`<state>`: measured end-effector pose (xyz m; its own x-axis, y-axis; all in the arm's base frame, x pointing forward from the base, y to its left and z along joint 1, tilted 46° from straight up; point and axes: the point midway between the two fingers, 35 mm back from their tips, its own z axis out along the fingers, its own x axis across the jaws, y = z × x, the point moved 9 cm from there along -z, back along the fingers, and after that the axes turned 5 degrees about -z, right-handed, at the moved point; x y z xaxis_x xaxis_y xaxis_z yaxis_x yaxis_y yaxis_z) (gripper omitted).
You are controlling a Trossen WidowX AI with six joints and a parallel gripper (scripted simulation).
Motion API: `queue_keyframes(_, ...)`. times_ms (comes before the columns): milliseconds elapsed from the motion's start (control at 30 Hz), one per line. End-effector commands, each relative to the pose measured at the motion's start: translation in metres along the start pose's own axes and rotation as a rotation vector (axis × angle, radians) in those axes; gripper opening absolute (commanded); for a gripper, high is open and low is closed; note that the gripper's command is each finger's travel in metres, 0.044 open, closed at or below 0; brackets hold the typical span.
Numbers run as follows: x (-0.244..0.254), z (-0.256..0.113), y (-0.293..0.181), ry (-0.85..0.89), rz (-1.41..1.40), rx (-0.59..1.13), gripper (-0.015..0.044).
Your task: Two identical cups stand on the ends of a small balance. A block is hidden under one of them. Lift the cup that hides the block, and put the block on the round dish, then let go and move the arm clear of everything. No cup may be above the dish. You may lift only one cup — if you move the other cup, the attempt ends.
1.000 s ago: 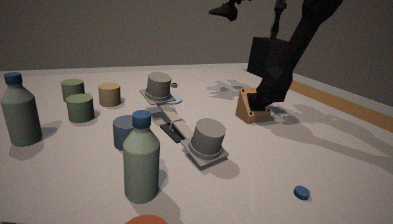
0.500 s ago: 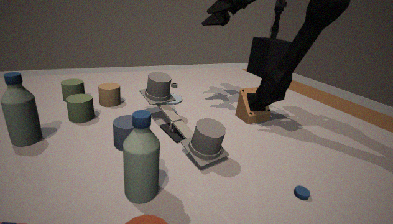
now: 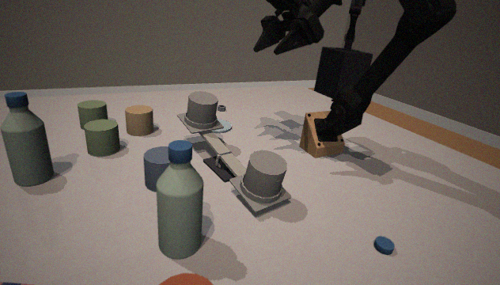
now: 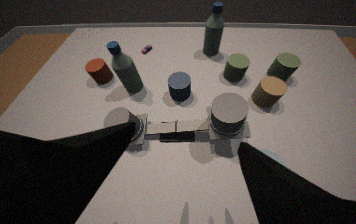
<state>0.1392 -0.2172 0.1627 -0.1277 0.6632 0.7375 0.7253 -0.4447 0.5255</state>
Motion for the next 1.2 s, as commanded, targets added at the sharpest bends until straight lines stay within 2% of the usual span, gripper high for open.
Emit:
queue_keyframes(0, 0.012, 0.011, -0.005, 0.035, -0.113, 0.042, 0.0440)
queue_keyframes(267, 0.021, 0.021, -0.007, 0.065, -0.172, 0.079, 0.0440)
queue_keyframes(733, 0.047, 0.069, 0.021, 0.058, 0.219, 0.329, 0.0440)
queue_keyframes(1167, 0.080, 0.113, 0.038, -0.069, 0.586, 0.527, 0.0440)
